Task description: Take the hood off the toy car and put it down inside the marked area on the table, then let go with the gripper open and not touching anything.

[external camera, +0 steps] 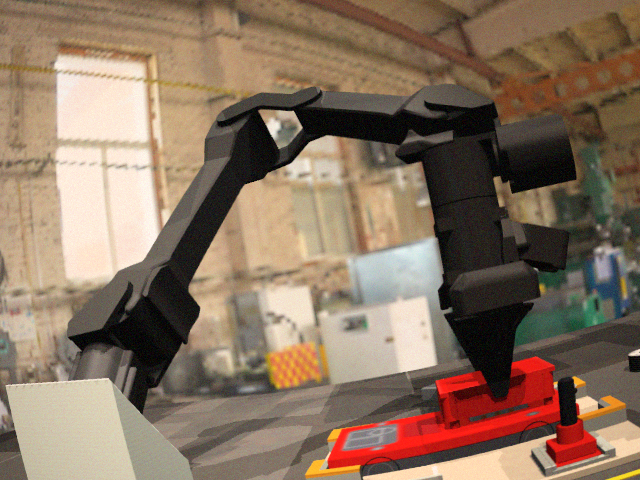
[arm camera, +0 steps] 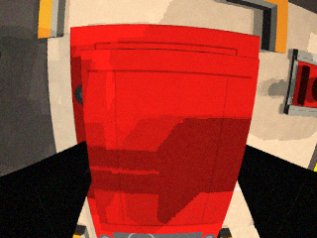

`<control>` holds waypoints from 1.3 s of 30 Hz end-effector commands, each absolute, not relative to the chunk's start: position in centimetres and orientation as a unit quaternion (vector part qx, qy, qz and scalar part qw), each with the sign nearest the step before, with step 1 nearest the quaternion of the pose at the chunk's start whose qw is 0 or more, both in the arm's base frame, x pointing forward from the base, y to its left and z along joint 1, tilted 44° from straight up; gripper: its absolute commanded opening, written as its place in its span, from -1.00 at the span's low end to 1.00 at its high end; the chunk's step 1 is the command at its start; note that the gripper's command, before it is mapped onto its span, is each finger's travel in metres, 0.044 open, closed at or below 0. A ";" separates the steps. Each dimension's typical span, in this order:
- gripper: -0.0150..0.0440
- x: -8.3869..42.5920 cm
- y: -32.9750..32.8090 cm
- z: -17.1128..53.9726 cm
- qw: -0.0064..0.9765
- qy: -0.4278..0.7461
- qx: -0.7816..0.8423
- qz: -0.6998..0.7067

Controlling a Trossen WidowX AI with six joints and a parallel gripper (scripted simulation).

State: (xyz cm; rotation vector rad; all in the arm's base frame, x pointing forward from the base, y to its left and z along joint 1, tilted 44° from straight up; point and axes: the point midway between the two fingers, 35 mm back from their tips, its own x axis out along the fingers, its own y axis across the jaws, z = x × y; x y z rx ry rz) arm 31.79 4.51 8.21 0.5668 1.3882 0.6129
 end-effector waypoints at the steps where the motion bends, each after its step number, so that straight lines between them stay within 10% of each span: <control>1: -0.49 31.8 4.1 8.5 0.692 0.619 0.252 0.273; 39: -0.49 31.3 -0.1 12.9 0.692 0.620 0.252 0.272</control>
